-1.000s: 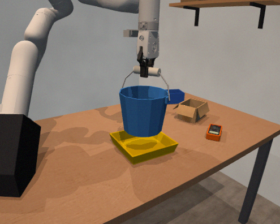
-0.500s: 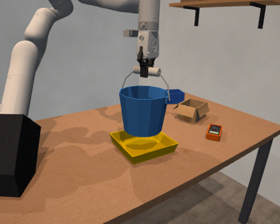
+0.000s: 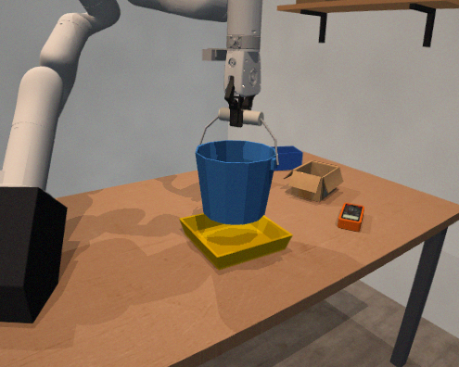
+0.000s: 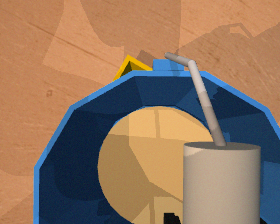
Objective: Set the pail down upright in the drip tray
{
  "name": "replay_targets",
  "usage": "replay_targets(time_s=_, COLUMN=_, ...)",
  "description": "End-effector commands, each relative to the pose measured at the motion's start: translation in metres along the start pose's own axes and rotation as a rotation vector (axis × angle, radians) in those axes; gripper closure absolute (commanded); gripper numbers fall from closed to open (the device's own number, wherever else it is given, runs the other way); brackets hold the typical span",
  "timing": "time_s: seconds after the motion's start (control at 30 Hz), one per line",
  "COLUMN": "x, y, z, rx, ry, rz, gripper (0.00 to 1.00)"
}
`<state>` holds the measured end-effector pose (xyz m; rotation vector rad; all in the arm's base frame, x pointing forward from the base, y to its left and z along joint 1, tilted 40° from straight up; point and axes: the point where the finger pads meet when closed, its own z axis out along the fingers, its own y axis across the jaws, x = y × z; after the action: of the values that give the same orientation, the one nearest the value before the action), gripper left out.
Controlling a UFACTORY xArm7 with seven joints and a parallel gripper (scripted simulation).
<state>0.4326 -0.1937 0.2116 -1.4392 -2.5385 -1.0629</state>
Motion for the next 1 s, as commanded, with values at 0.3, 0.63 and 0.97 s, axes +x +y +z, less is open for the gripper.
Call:
replay_targets(time_s=0.3, x=-0.0012, y=0.0001, z=-0.0026, rx=-0.002, ry=-0.006, rz=0.000, gripper=1.00)
replay_targets(time_s=0.63, x=-0.0012, y=0.0001, z=-0.0020, rx=-0.002, ry=-0.006, rz=0.000, gripper=1.00)
replay_targets(time_s=0.97, x=-0.0013, y=0.0000, z=0.0005, rx=-0.002, ry=-0.006, rz=0.000, gripper=1.00)
